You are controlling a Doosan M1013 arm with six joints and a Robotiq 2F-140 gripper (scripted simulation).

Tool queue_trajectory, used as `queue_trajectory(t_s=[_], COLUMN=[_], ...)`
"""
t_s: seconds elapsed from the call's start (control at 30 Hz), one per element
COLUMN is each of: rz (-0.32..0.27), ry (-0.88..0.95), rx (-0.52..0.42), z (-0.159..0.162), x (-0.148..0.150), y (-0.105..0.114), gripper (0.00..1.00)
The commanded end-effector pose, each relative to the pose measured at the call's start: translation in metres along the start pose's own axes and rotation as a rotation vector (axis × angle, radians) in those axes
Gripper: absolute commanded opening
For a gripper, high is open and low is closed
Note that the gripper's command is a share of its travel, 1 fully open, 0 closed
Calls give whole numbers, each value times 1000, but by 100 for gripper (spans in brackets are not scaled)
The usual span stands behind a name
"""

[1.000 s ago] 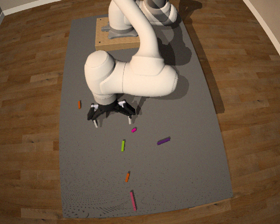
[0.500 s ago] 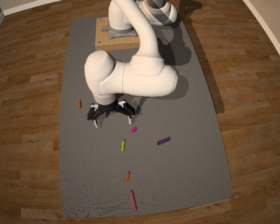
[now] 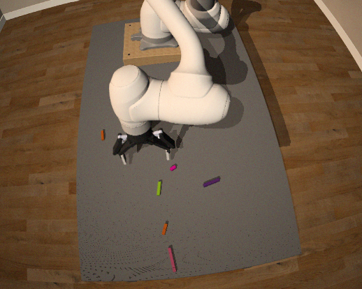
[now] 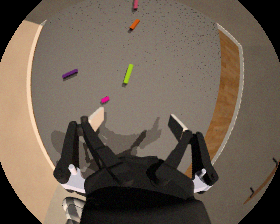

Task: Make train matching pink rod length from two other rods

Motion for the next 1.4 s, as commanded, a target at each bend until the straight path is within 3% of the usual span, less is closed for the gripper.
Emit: queue_trajectory(t_s=[0.0, 0.7, 0.8, 0.9, 0.93, 1.37], rz=[0, 0, 0, 0, 0, 0], ry=[0, 18, 190, 212, 309, 744], rx=[0, 0, 0, 0, 0, 0], z=[0, 0, 0, 0, 0, -1], x=[0, 0, 0, 0, 0, 0], y=[0, 0, 0, 0, 0, 1], gripper=[100, 100, 100, 100, 100, 100])
Point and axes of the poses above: the point where the finger pads meet when closed, its own y axis back along the fingers, its own x axis across the jaws, z = x × y, the point moved 4 cm from there along y, back along the fingers, and after that the axes turned 11 degrees about -y, right-handed, at the moved point
